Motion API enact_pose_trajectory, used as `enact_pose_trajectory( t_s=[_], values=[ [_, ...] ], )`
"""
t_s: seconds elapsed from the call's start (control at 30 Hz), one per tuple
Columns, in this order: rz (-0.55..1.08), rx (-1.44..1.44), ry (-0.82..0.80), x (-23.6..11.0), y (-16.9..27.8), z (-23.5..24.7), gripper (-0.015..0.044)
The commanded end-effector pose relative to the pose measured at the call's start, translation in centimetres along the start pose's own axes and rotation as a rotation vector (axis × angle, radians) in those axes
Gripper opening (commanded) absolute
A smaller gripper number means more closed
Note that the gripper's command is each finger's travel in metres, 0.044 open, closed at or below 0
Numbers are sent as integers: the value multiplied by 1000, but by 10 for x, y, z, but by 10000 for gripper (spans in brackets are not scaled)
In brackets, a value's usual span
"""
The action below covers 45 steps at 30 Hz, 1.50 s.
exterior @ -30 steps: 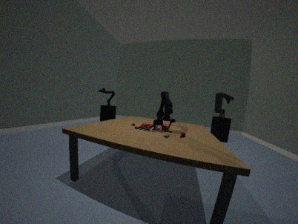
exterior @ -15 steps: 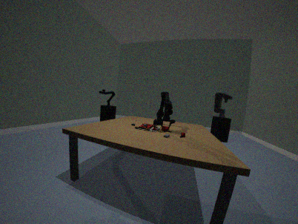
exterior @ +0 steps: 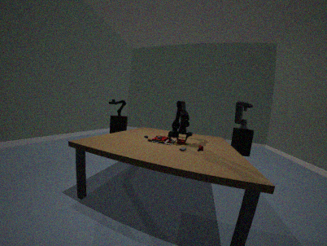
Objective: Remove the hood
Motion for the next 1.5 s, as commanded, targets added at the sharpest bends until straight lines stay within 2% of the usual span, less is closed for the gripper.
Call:
enact_pose_trajectory(
  t_s=[0.0, 0.23, 0.8, 1.07, 1.47],
  values=[
    [0, 3, 5, 3, 0, -1, 0],
    [0, 3, 5, 6, 0, -1, 0],
    [0, 0, 0, 2, 0, 0, 440],
    [3, 0, 8, -66, -1, 1, 440],
    [3, 0, 9, -68, -1, 1, 440]
  ],
)
Point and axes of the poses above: the point midway between the two fingers, 35 mm back from their tips, its own x axis out along the fingers, its own z axis across the jaws, y = z × x, the point moved 6 cm from there along -x, back along the fingers, and after that the axes turned 6 degrees about -x, right-handed, at the moved point
